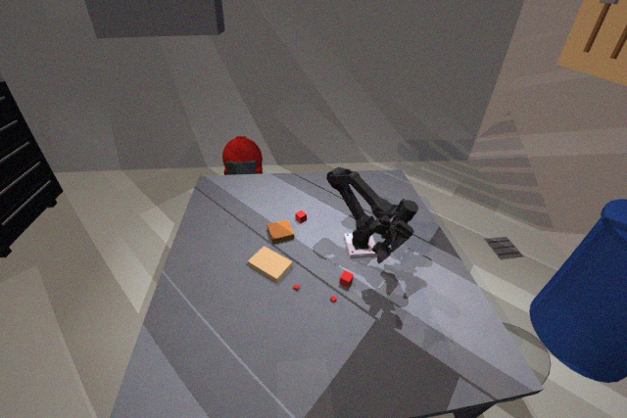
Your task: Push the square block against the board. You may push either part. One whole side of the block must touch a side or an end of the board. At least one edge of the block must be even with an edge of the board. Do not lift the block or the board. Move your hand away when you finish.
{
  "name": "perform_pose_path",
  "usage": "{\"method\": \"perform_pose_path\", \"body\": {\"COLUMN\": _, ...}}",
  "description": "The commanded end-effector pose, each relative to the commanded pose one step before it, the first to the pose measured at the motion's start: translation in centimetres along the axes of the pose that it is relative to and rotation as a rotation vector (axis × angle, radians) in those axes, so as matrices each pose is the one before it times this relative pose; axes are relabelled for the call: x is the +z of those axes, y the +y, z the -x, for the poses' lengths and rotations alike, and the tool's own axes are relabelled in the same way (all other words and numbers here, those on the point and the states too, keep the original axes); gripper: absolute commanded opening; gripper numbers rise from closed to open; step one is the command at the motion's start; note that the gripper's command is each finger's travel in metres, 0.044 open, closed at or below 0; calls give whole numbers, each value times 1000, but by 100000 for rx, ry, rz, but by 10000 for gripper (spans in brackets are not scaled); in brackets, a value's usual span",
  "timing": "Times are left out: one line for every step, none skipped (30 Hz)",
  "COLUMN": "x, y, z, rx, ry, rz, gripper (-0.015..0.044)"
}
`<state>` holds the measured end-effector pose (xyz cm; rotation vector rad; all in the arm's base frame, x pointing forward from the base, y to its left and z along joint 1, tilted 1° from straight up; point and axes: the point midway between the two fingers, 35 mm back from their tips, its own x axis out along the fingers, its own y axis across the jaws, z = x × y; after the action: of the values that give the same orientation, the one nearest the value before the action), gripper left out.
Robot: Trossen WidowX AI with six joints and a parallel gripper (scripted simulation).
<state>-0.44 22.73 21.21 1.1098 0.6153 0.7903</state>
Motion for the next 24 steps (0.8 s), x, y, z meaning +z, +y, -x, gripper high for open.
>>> {"method": "perform_pose_path", "body": {"x": 0, "y": 0, "z": 0, "rx": 0, "ry": 0, "rz": 0, "gripper": 374}}
{"method": "perform_pose_path", "body": {"x": 0, "y": 0, "z": 0, "rx": 0, "ry": 0, "rz": 0, "gripper": 347}}
{"method": "perform_pose_path", "body": {"x": 22, "y": 28, "z": -81, "rx": -130, "ry": -182, "rz": 12, "gripper": 321}}
{"method": "perform_pose_path", "body": {"x": 67, "y": 87, "z": -244, "rx": -377, "ry": -531, "rz": -2, "gripper": 295}}
{"method": "perform_pose_path", "body": {"x": 116, "y": 144, "z": -412, "rx": -623, "ry": -886, "rz": -10, "gripper": 269}}
{"method": "perform_pose_path", "body": {"x": 139, "y": 166, "z": -494, "rx": -952, "ry": -1175, "rz": 826, "gripper": 242}}
{"method": "perform_pose_path", "body": {"x": 138, "y": 151, "z": -484, "rx": -1068, "ry": -1187, "rz": 1227, "gripper": 216}}
{"method": "perform_pose_path", "body": {"x": 134, "y": 132, "z": -468, "rx": -1209, "ry": -1190, "rz": 1677, "gripper": 190}}
{"method": "perform_pose_path", "body": {"x": 140, "y": 121, "z": -476, "rx": -1268, "ry": -1166, "rz": 1671, "gripper": 164}}
{"method": "perform_pose_path", "body": {"x": 147, "y": 111, "z": -484, "rx": -1323, "ry": -1141, "rz": 1647, "gripper": 137}}
{"method": "perform_pose_path", "body": {"x": 154, "y": 101, "z": -493, "rx": -1377, "ry": -1116, "rz": 1620, "gripper": 111}}
{"method": "perform_pose_path", "body": {"x": 161, "y": 91, "z": -502, "rx": -1429, "ry": -1089, "rz": 1591, "gripper": 85}}
{"method": "perform_pose_path", "body": {"x": 208, "y": 52, "z": -544, "rx": -1530, "ry": -1146, "rz": 1850, "gripper": 59}}
{"method": "perform_pose_path", "body": {"x": 225, "y": 41, "z": -576, "rx": -1653, "ry": -1156, "rz": 1892, "gripper": 32}}
{"method": "perform_pose_path", "body": {"x": 235, "y": 29, "z": -585, "rx": -1711, "ry": -1116, "rz": 1854, "gripper": 6}}
{"method": "perform_pose_path", "body": {"x": 244, "y": 16, "z": -593, "rx": -1768, "ry": -1074, "rz": 1815, "gripper": 0}}
{"method": "perform_pose_path", "body": {"x": 253, "y": 3, "z": -602, "rx": -1823, "ry": -1032, "rz": 1775, "gripper": 0}}
{"method": "perform_pose_path", "body": {"x": 263, "y": -10, "z": -610, "rx": -1876, "ry": -988, "rz": 1734, "gripper": 0}}
{"method": "perform_pose_path", "body": {"x": 272, "y": -23, "z": -618, "rx": -1927, "ry": -943, "rz": 1691, "gripper": 0}}
{"method": "perform_pose_path", "body": {"x": 281, "y": -36, "z": -626, "rx": -1977, "ry": -897, "rz": 1648, "gripper": 0}}
{"method": "perform_pose_path", "body": {"x": 291, "y": -49, "z": -634, "rx": -2024, "ry": -849, "rz": 1603, "gripper": 0}}
{"method": "perform_pose_path", "body": {"x": 300, "y": -62, "z": -641, "rx": -2069, "ry": -801, "rz": 1557, "gripper": 0}}
{"method": "perform_pose_path", "body": {"x": 278, "y": -51, "z": -655, "rx": -2210, "ry": -731, "rz": 1368, "gripper": 0}}
{"method": "perform_pose_path", "body": {"x": 289, "y": -64, "z": -666, "rx": -2265, "ry": -685, "rz": 1322, "gripper": 0}}
